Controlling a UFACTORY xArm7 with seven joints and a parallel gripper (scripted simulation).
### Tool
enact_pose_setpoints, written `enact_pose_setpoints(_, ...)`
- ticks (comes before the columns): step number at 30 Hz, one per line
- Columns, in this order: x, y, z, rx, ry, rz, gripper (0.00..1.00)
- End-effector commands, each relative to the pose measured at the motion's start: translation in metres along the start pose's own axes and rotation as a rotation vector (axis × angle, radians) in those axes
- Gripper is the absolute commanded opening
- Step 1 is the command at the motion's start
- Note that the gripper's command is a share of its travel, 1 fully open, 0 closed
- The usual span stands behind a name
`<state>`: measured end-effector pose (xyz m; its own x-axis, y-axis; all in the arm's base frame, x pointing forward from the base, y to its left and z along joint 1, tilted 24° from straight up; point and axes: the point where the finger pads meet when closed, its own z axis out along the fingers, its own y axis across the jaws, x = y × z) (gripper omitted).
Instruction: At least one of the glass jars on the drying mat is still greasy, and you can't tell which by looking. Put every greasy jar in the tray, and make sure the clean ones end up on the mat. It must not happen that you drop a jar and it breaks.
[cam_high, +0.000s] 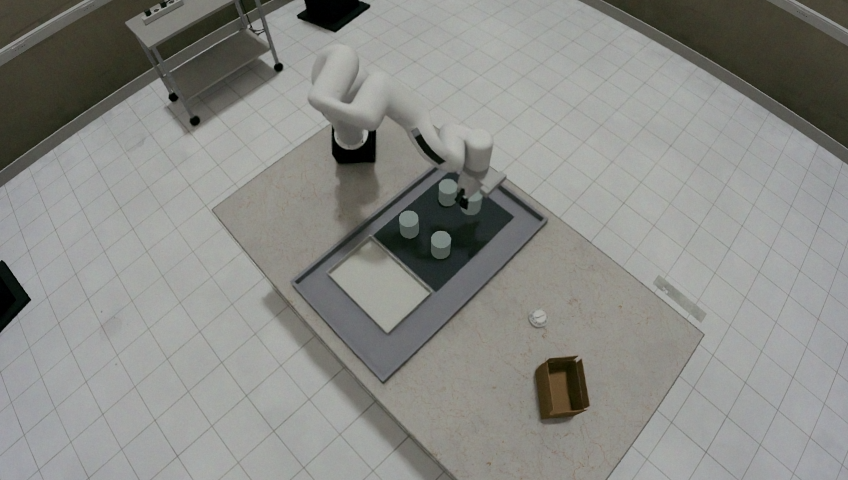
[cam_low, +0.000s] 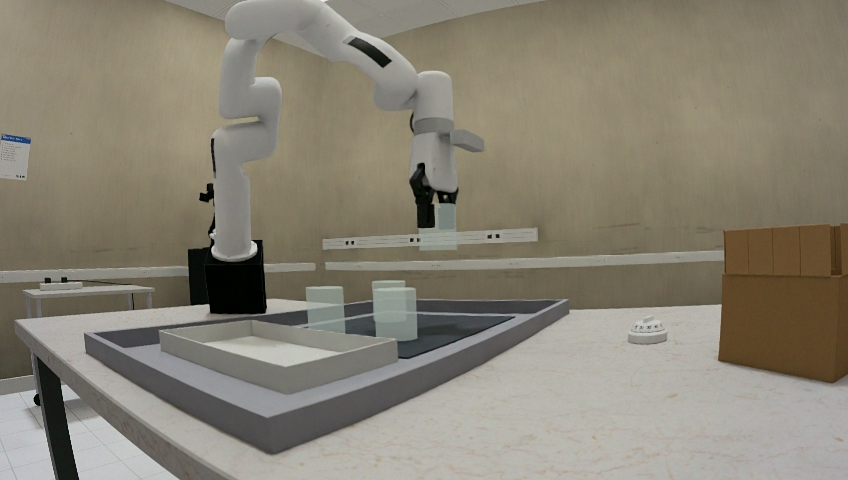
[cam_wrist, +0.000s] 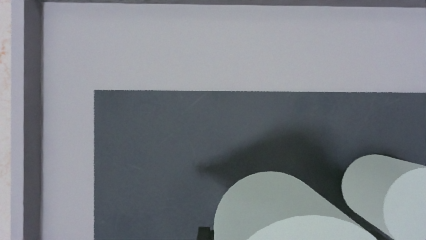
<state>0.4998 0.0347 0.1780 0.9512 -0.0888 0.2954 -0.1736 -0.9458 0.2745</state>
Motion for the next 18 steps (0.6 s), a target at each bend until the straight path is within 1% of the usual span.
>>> enact_pose_setpoints(1, -0.001, 0.014, -0.002, 0.003, 0.004, -0.002, 0.00)
enact_pose_setpoints(5, -0.004, 0.027, -0.002, 0.003, 0.004, -0.002, 0.00)
enact_pose_setpoints(7, -0.004, 0.027, -0.002, 0.003, 0.004, -0.002, 0.00)
enact_pose_setpoints(18, -0.010, 0.063, -0.002, 0.003, 0.004, -0.002, 0.00)
